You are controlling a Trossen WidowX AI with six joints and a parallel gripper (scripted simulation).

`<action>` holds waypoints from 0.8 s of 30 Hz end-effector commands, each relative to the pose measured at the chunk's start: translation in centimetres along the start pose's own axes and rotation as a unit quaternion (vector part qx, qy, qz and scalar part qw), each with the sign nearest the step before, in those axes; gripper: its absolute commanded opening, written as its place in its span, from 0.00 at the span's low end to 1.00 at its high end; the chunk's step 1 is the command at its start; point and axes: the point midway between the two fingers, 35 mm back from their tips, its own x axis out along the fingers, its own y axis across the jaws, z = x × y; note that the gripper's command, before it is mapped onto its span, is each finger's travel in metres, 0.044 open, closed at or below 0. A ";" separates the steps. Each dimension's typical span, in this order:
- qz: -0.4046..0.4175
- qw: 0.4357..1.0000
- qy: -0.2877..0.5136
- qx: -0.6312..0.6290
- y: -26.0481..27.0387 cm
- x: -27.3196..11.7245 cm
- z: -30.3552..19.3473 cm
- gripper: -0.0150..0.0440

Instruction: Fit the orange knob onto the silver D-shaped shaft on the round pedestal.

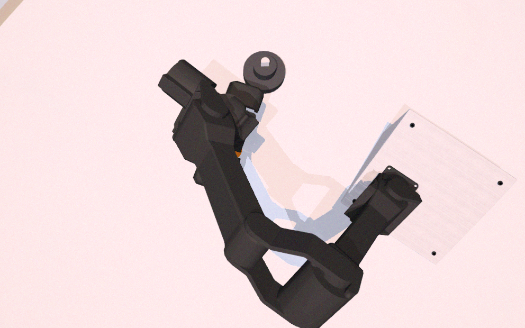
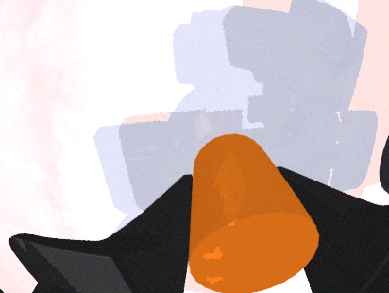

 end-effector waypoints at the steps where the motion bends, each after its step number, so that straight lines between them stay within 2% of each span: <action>1: 0.004 1.000 -0.002 0.003 0.0 0.9 0.0 0.25; 6: 0.004 1.000 -0.002 0.003 -0.1 0.9 -0.1 0.25; 15: 0.001 1.000 0.000 0.000 -0.1 0.7 -0.1 0.65; 24: 0.001 1.000 0.000 0.000 -0.1 0.7 -0.1 0.66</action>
